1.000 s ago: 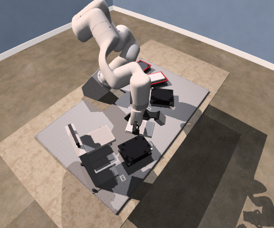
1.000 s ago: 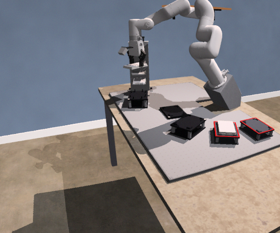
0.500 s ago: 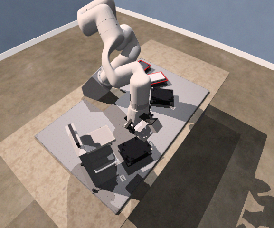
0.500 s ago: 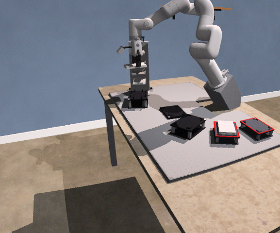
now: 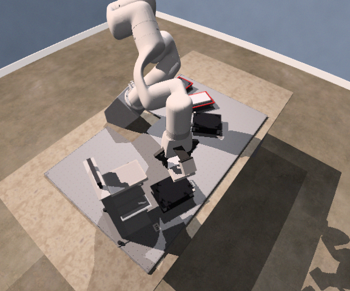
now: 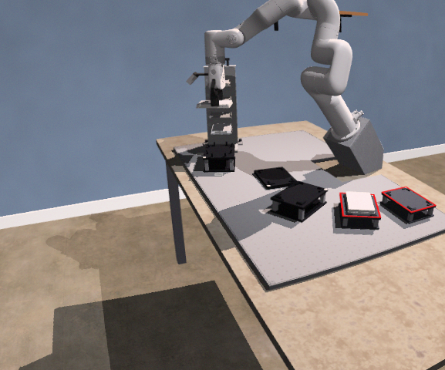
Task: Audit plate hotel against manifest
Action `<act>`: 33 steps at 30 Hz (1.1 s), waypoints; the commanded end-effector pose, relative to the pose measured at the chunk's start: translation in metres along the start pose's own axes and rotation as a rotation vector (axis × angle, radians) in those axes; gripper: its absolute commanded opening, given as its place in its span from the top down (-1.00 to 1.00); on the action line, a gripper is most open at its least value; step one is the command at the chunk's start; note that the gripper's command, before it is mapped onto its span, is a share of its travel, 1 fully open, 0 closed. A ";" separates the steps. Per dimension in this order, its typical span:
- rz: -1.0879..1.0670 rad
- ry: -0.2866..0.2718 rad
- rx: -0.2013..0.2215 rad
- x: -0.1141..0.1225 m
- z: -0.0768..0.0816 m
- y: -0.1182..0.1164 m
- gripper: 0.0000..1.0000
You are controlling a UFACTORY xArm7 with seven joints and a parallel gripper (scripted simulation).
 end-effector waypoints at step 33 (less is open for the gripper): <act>-1.069 0.006 0.002 -0.001 0.002 0.000 1.00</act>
Point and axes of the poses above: the point where the finger pads meet when closed, its own z axis back along the fingers, its own y axis across the jaws, x = y × z, the point moved 9 cm from there along z, back along the fingers, and after that the axes turned 1 degree about z, right-handed, at the moved point
